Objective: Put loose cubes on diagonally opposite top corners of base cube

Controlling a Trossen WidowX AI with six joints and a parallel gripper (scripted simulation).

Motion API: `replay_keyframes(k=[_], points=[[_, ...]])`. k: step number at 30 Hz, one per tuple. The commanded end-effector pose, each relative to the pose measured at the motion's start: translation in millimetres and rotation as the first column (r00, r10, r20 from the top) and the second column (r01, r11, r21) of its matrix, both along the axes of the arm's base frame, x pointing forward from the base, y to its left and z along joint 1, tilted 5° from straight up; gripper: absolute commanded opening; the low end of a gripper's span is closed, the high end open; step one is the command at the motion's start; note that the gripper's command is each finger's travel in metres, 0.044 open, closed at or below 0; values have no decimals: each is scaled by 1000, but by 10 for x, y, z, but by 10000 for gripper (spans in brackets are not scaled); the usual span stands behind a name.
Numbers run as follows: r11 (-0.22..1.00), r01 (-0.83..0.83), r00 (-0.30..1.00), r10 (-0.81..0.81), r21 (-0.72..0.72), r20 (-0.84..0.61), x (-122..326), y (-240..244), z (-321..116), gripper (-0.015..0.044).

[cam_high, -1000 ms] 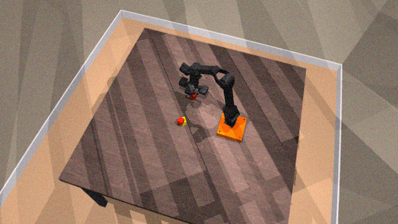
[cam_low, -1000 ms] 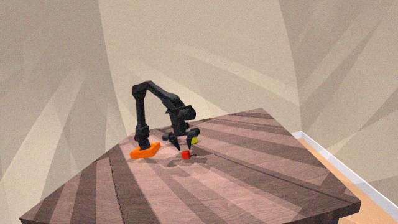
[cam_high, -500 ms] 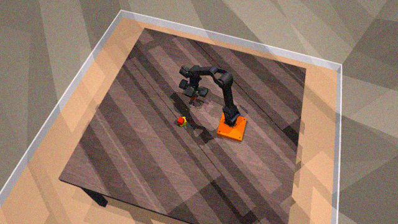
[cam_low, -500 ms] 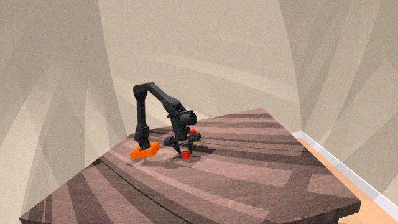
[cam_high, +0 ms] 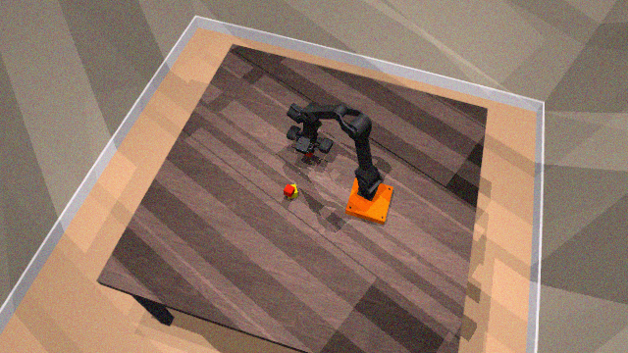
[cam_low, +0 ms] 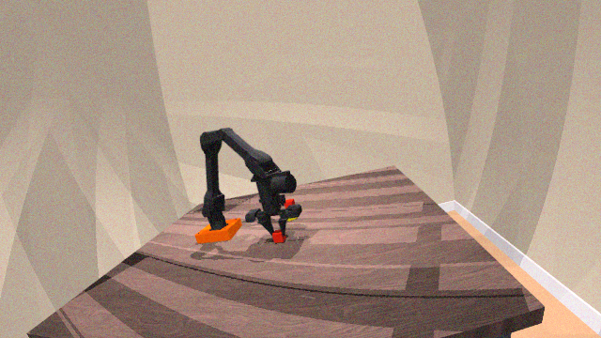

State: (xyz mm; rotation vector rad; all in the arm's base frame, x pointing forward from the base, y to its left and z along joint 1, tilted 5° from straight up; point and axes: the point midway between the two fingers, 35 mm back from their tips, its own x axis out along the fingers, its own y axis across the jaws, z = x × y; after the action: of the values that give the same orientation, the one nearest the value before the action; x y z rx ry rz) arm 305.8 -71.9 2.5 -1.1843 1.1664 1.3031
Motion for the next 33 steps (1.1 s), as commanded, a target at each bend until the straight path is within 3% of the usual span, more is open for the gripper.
replay_keyframes(k=[1,33], points=[[1000,3,1000,-3,-5,11,44,-21,115,105],[1000,4,1000,-4,-6,11,45,-59,1048,105]])
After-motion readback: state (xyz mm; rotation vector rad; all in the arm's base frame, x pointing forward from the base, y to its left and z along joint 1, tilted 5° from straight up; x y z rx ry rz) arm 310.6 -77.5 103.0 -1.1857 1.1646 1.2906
